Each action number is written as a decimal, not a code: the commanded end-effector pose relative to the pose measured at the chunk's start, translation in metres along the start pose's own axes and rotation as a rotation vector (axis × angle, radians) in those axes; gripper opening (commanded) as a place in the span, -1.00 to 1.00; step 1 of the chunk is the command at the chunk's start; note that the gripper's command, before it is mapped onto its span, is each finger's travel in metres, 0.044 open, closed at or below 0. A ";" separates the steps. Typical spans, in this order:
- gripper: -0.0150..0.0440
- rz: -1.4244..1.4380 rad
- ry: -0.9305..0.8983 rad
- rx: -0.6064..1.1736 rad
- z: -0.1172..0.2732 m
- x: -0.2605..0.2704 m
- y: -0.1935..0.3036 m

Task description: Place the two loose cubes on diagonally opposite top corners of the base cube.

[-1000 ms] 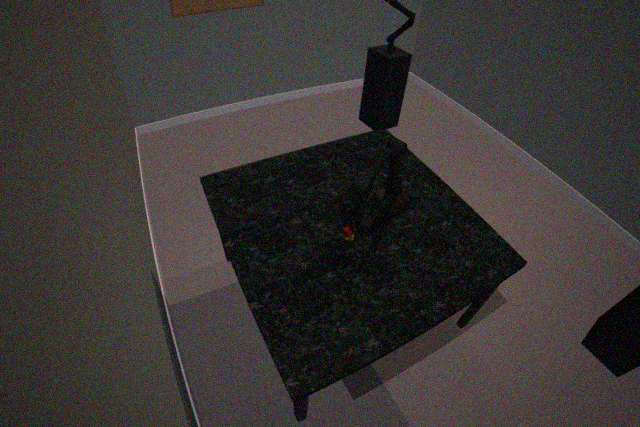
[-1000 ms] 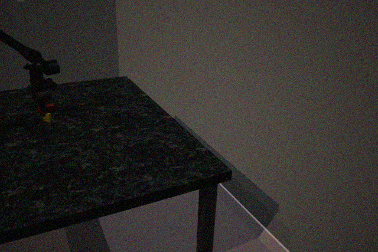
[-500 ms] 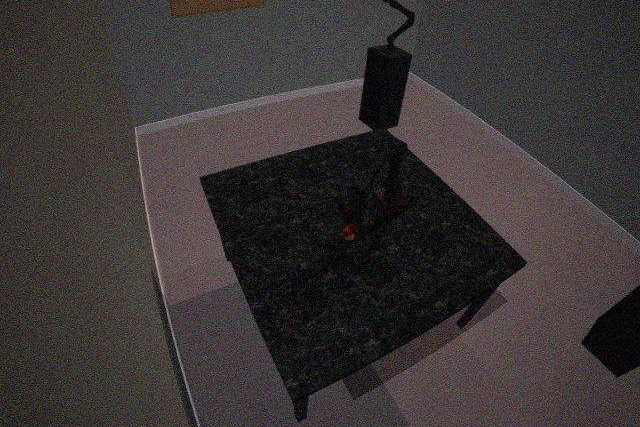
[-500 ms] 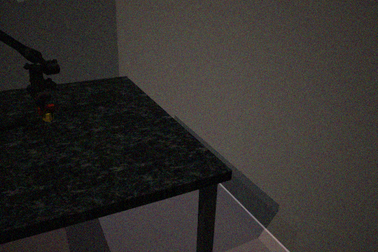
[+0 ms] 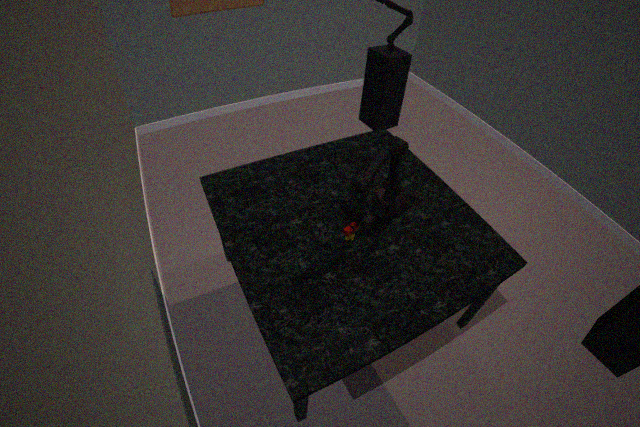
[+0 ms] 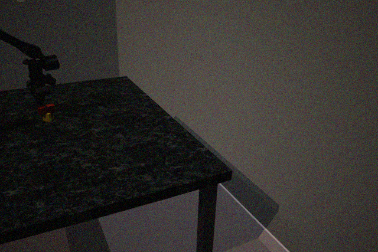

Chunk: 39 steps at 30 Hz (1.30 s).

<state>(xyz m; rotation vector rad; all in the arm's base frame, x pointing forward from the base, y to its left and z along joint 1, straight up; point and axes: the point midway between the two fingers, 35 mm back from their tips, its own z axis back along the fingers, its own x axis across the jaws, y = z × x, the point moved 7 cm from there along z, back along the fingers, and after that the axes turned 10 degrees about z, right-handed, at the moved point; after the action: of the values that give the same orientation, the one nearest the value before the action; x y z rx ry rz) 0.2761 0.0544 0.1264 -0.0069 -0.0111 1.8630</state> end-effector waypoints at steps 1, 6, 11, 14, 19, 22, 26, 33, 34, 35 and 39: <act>0.20 0.000 0.000 -0.006 0.008 0.000 -0.001; 0.20 0.000 0.000 -0.006 0.015 0.000 -0.001; 0.20 0.000 0.000 -0.006 0.022 0.000 -0.001; 0.20 0.000 0.000 -0.006 0.026 0.000 -0.001; 0.20 0.000 0.000 -0.006 0.033 0.000 -0.001; 0.20 0.000 0.000 -0.006 0.038 0.000 -0.001; 0.20 0.000 0.000 -0.006 0.042 0.000 -0.001; 0.56 0.000 0.000 -0.001 0.040 0.002 -0.001; 0.65 0.002 0.001 -0.001 0.040 0.008 -0.003; 0.74 0.005 0.002 -0.001 0.040 0.019 -0.006; 0.86 0.013 0.004 -0.001 0.041 0.074 -0.016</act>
<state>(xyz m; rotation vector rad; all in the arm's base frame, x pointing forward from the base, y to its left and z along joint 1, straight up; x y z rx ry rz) 0.2749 0.0905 0.1674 -0.0100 -0.0133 1.8621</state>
